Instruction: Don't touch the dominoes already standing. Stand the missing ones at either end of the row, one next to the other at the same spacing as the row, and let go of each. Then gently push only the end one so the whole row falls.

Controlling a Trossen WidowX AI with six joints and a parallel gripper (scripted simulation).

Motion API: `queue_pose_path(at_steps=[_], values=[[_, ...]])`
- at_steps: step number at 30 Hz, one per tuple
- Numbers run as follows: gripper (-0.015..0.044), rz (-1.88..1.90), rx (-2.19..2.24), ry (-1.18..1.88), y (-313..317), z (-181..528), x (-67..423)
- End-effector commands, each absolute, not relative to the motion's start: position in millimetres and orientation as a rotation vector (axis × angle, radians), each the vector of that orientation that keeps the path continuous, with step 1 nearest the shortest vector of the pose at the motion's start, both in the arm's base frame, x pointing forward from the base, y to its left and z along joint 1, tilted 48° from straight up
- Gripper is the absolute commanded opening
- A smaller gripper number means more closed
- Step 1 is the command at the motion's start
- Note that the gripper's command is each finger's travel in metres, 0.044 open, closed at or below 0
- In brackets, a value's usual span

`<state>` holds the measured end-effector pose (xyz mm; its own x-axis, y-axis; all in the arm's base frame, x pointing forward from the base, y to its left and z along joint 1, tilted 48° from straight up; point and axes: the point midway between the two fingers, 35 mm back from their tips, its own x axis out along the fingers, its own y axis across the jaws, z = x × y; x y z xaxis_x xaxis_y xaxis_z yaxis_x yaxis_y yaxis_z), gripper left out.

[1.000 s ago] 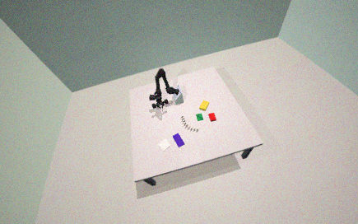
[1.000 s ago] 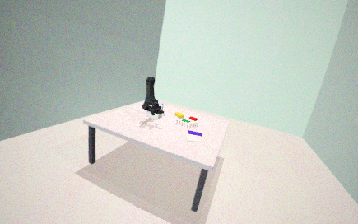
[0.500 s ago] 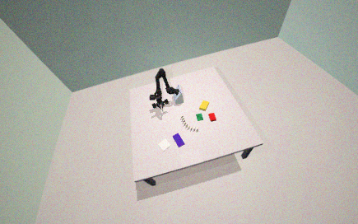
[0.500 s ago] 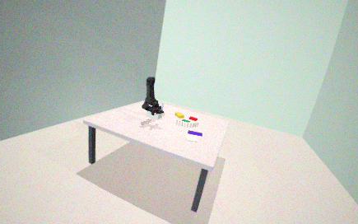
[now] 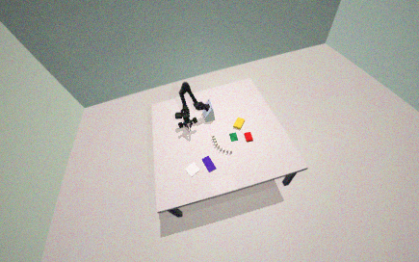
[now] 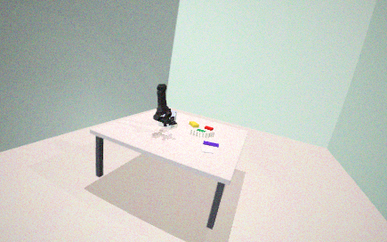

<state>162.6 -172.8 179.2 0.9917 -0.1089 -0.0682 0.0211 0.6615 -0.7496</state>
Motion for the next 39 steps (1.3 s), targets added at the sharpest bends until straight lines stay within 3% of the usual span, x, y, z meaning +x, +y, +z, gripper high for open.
queue_pose_path(at_steps=[1,39], values=[[0.0030,-0.072,-0.855,0.108,-181,177,162],[0.0030,-0.075,-0.851,0.110,-235,119,157]])
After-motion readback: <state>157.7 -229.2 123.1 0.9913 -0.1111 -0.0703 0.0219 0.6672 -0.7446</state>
